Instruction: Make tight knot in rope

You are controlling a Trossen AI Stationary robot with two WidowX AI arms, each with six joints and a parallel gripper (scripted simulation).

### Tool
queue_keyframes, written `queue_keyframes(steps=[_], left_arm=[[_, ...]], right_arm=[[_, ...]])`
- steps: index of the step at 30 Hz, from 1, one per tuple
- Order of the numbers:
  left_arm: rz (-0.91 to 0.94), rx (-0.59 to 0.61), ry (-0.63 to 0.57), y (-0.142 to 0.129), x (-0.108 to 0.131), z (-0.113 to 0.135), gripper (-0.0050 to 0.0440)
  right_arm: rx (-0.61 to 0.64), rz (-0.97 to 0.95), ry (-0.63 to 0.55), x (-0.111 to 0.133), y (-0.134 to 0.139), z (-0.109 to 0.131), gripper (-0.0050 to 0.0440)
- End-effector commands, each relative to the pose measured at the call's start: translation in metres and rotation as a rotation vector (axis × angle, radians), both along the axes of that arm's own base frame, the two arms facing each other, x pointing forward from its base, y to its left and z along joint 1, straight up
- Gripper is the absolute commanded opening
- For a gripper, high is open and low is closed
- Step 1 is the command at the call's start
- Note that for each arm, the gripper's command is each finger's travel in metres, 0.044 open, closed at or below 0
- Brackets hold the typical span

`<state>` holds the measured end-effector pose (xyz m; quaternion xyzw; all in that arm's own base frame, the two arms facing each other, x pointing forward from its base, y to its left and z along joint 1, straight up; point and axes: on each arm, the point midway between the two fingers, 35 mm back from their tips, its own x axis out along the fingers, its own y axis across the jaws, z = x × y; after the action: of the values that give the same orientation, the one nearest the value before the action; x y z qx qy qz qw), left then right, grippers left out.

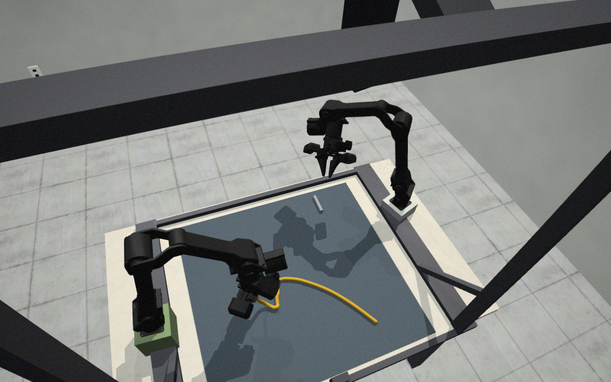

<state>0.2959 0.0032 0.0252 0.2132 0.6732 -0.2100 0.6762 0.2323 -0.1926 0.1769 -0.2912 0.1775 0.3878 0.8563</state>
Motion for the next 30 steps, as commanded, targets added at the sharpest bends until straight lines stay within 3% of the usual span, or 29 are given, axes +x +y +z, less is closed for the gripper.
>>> queue_keyframes(steps=[1, 30], left_arm=[[-0.001, -0.003, -0.015, -0.008, 0.011, 0.004, 0.0045], [-0.001, -0.006, -0.017, -0.046, 0.051, 0.005, 0.0045]], right_arm=[[-0.02, 0.0, -0.014, 0.0, 0.0, 0.006, 0.01], [-0.02, 0.0, -0.014, 0.0, 0.0, 0.006, 0.01]])
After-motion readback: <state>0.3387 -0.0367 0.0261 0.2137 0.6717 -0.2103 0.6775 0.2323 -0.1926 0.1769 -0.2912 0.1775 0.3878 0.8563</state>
